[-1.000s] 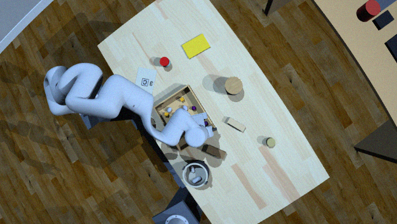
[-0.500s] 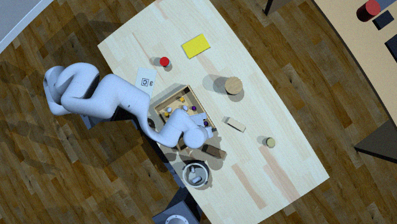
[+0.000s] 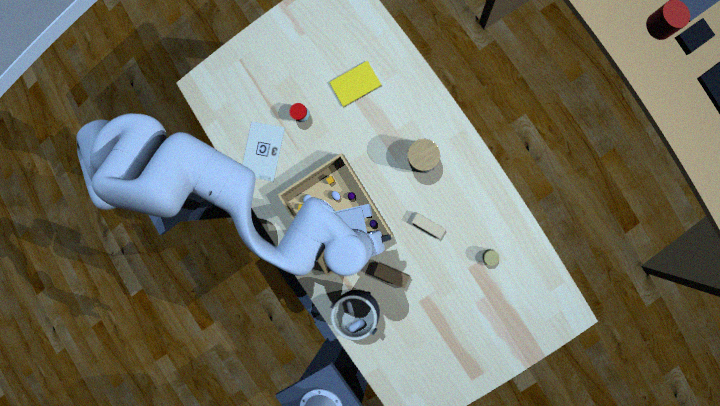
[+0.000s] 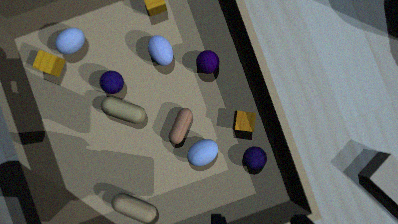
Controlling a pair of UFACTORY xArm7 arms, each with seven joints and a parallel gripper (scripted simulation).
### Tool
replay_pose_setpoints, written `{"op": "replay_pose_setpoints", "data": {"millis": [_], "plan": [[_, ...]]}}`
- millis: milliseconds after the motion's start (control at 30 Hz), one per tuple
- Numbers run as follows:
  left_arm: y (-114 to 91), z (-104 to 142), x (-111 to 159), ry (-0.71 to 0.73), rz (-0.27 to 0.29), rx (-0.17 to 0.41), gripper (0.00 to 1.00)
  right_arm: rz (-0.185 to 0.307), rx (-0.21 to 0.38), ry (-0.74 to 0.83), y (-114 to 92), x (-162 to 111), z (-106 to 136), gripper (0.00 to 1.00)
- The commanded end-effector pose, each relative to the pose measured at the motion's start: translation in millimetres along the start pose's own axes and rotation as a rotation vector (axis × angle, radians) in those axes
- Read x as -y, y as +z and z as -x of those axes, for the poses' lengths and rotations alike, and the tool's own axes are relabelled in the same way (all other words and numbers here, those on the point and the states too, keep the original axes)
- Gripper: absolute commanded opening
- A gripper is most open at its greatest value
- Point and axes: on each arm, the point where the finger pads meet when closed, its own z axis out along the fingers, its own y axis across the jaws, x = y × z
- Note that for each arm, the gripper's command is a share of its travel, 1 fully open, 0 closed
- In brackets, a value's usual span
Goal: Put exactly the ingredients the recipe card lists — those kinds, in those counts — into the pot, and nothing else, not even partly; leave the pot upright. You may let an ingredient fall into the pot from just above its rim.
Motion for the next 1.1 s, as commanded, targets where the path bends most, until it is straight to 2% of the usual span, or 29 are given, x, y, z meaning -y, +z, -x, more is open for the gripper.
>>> {"op": "replay_pose_setpoints", "data": {"millis": [0, 567, 767, 833, 1067], "plan": [[-14.3, 0.1, -0.4, 0.000, 0.002, 0.001, 0.00, 0.000, -0.002, 0.000, -0.8, 0.1, -0.5, 1.00], [-18.2, 5.8, 1.4, 0.000, 0.002, 0.001, 0.00, 0.000, -0.002, 0.000, -0.8, 0.1, -0.5, 1.00], [-18.2, 34.8, 10.4, 0.000, 0.002, 0.001, 0.00, 0.000, -0.002, 0.000, -0.8, 0.1, -0.5, 1.00], [-18.2, 34.8, 10.4, 0.000, 0.002, 0.001, 0.00, 0.000, -0.002, 0.000, -0.8, 0.1, -0.5, 1.00], [-18.3, 93.0, 28.5, 0.000, 0.002, 0.001, 0.00, 0.000, -0.002, 0.000, -0.8, 0.1, -0.5, 1.00]]}}
